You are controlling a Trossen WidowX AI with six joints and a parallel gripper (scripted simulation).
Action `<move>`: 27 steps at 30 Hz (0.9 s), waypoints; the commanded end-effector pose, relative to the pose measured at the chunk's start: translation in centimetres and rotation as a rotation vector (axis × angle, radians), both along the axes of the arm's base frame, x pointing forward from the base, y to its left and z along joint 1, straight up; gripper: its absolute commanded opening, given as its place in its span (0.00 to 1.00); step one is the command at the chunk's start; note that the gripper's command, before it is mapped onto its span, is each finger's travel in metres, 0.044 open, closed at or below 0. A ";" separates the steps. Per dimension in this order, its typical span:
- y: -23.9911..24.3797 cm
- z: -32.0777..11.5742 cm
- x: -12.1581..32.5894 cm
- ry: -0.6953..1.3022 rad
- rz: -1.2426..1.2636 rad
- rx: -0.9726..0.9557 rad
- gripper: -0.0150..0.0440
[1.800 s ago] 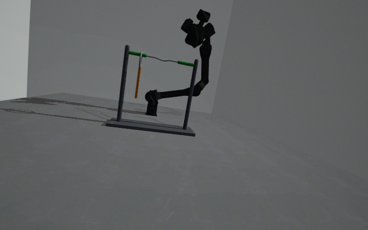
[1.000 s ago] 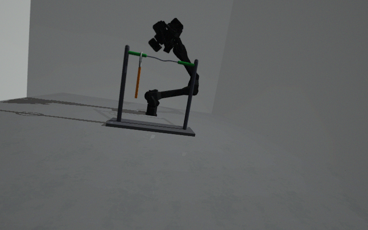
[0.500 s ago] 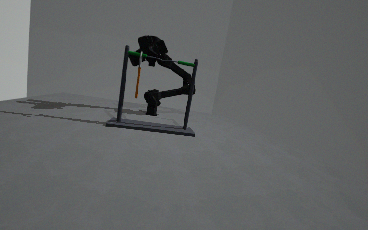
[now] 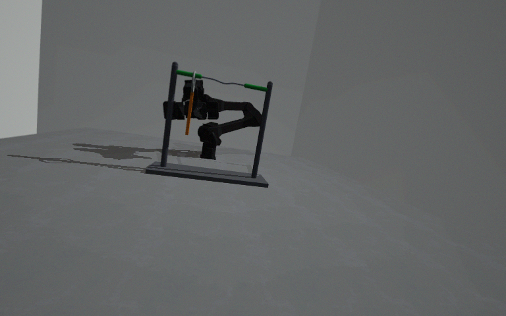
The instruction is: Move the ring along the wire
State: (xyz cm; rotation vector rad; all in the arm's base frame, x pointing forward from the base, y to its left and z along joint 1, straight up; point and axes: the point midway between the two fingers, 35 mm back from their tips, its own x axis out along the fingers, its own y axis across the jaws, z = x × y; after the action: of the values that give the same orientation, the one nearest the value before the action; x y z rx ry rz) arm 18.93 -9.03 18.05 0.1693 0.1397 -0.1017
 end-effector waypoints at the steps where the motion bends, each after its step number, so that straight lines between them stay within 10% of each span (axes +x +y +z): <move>1: 0.2 -3.7 0.5 0.049 0.043 -0.064 0.53; 27: 0.9 -3.4 5.5 0.028 0.084 -0.168 0.53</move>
State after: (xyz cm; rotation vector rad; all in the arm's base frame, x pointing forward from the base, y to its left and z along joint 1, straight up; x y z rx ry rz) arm 23.76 -8.18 14.26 -0.0123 0.1767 -0.0299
